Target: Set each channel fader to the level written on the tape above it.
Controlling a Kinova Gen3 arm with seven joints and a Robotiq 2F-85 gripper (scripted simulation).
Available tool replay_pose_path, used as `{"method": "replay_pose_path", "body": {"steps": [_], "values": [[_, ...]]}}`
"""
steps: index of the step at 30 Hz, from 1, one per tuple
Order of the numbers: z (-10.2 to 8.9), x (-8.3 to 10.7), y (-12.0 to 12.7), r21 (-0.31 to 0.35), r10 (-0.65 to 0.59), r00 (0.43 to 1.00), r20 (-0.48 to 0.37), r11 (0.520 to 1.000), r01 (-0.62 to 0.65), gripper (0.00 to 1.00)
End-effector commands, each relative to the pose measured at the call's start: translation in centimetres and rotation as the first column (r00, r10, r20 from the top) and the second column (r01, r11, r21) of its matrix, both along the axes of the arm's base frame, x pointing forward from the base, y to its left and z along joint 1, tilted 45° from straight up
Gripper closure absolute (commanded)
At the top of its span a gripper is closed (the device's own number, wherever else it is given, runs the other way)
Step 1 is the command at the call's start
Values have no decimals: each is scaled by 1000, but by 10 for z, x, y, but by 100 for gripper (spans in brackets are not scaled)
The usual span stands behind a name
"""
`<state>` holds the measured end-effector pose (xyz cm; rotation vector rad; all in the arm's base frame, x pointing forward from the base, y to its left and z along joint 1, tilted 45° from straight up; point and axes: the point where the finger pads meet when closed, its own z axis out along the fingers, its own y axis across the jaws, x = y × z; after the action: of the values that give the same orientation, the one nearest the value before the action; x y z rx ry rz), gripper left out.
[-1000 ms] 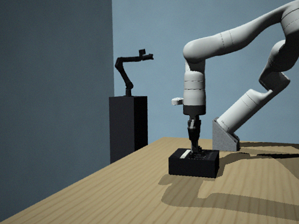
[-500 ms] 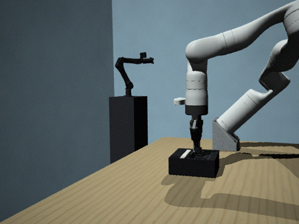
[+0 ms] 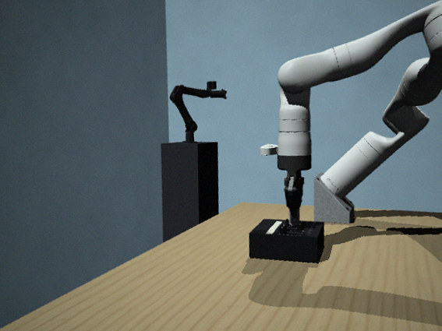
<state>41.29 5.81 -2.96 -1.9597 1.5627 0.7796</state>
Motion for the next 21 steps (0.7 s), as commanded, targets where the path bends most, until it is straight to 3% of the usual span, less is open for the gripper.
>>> {"method": "replay_pose_path", "body": {"steps": [1,21], "values": [[2,1,0,0,0,1000,3,1000,0,100],[6,0,4,0,0,1000,3,1000,0,100]]}}
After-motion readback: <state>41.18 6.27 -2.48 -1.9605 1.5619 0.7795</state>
